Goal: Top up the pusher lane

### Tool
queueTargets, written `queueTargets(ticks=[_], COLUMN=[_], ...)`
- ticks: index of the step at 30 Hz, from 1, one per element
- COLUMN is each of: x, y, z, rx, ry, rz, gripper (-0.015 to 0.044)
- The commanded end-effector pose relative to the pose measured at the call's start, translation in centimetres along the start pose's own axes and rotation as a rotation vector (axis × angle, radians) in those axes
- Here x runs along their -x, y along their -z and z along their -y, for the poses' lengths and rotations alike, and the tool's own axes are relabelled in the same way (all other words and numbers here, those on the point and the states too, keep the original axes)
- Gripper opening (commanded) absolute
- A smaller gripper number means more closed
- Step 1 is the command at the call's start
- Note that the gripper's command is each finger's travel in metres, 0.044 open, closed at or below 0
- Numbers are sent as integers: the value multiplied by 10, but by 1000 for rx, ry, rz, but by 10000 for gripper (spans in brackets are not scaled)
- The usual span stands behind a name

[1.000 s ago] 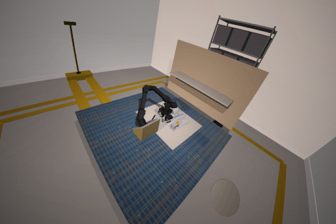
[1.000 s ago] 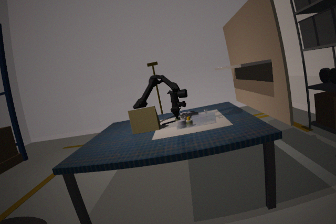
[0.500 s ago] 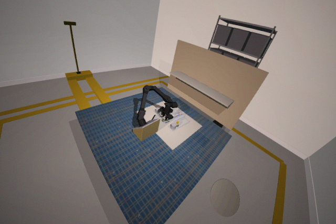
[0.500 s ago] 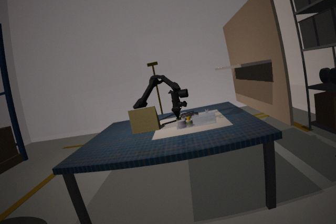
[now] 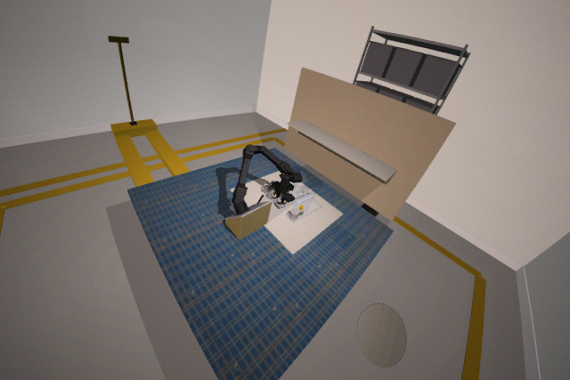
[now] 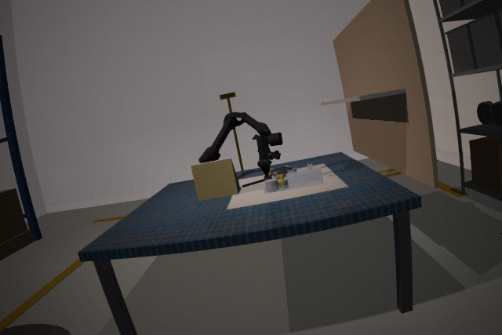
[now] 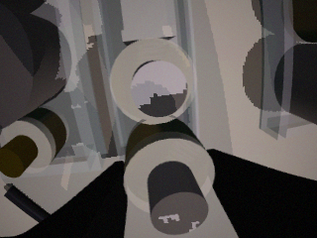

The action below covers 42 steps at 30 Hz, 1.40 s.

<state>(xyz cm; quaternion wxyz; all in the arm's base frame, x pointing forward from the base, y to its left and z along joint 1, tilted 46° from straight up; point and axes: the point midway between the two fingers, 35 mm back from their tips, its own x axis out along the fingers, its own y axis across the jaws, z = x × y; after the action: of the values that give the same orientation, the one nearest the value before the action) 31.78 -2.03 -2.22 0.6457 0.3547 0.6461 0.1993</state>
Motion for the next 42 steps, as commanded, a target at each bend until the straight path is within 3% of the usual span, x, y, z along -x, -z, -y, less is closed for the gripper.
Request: queueTargets(ticks=[1,42], x=[5,7], y=[-12,-20], z=[-3,-4], rx=[20,20], ry=[-5,-5], rz=[29,30], gripper=[0,0])
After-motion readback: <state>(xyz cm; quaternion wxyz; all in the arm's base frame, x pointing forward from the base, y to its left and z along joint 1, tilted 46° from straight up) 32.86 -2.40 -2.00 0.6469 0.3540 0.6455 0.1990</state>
